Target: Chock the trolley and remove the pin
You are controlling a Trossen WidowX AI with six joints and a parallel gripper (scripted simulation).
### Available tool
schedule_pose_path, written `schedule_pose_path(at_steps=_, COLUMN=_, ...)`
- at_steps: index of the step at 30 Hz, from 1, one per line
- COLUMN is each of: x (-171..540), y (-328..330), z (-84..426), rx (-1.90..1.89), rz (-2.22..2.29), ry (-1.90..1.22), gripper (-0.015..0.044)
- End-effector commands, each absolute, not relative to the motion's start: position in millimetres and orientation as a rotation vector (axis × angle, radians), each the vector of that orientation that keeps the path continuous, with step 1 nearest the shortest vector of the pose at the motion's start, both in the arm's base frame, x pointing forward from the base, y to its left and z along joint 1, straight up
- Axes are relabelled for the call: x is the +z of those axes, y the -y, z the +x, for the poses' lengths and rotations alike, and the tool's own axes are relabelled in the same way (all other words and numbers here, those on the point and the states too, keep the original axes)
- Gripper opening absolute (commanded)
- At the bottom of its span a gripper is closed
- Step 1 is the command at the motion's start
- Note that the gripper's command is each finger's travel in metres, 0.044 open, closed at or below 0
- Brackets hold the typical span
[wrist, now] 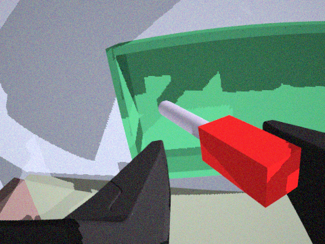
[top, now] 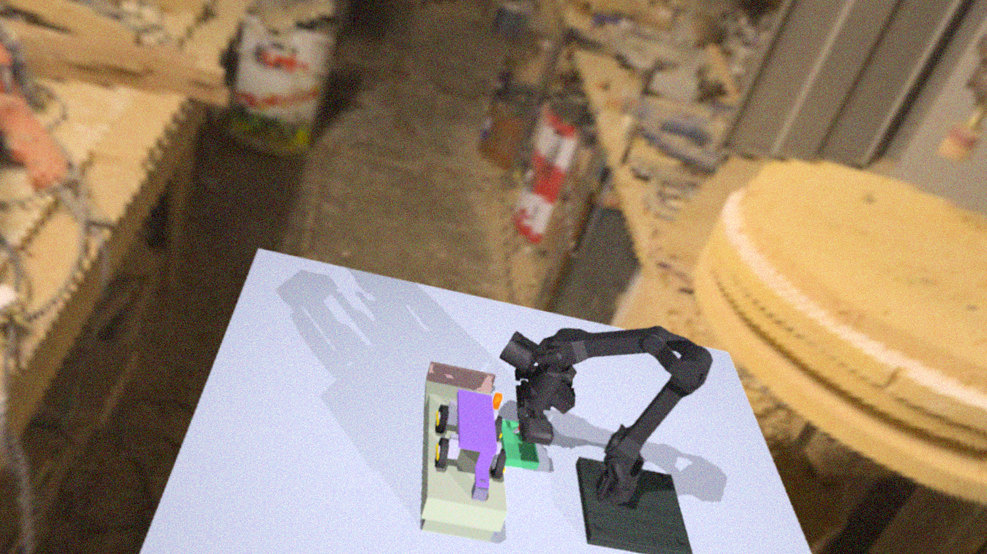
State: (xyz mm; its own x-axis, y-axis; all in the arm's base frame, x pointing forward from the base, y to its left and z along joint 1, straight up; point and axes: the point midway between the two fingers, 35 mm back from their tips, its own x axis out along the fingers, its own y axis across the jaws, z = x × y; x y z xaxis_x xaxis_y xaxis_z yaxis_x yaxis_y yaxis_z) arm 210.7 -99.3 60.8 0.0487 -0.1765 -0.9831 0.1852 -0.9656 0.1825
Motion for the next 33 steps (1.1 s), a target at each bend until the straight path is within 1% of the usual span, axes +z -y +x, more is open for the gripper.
schedule_pose_path(at_steps=1, x=59.1, y=96.9, z=209.8, rx=-2.002, rz=2.068, ry=0.001, gripper=0.019)
schedule_pose_path(at_steps=33, x=47.0, y=79.8, z=207.1, rx=-2.003, rz=2.069, ry=-0.001, gripper=0.019)
